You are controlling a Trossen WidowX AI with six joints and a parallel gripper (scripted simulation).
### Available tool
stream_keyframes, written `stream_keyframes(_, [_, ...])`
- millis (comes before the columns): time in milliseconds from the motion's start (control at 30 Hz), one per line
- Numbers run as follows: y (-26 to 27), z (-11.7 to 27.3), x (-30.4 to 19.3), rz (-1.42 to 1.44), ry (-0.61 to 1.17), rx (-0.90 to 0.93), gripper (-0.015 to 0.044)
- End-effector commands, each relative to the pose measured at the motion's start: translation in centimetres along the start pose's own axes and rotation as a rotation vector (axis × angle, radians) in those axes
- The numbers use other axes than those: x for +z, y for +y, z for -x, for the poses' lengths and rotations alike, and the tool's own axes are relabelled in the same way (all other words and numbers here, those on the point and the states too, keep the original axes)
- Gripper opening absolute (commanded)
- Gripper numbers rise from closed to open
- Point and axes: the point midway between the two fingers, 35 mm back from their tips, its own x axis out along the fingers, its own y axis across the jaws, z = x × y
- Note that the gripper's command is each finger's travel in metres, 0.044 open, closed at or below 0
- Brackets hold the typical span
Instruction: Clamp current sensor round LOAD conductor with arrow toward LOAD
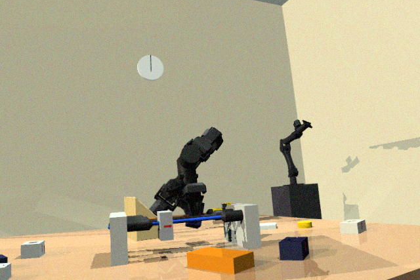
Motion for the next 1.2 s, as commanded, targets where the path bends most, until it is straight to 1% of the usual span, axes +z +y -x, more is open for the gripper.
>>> stream_keyframes(0, [0.02, 0.01, -0.01, 0.0, 0.001, 0.001, 0.0184])
stream_keyframes(333, [0.04, 0.03, -0.03, 0.0, 0.0, -0.01, 0.044])
stream_keyframes(433, [0.0, 0.03, -0.03, -0.002, 0.001, -0.003, 0.0368])
stream_keyframes(1100, [0.0, 0.03, -0.03, -0.002, 0.001, -0.003, 0.0235])
stream_keyframes(1167, [0.01, 0.1, -0.03, -0.002, 0.001, -0.001, 0.0182])
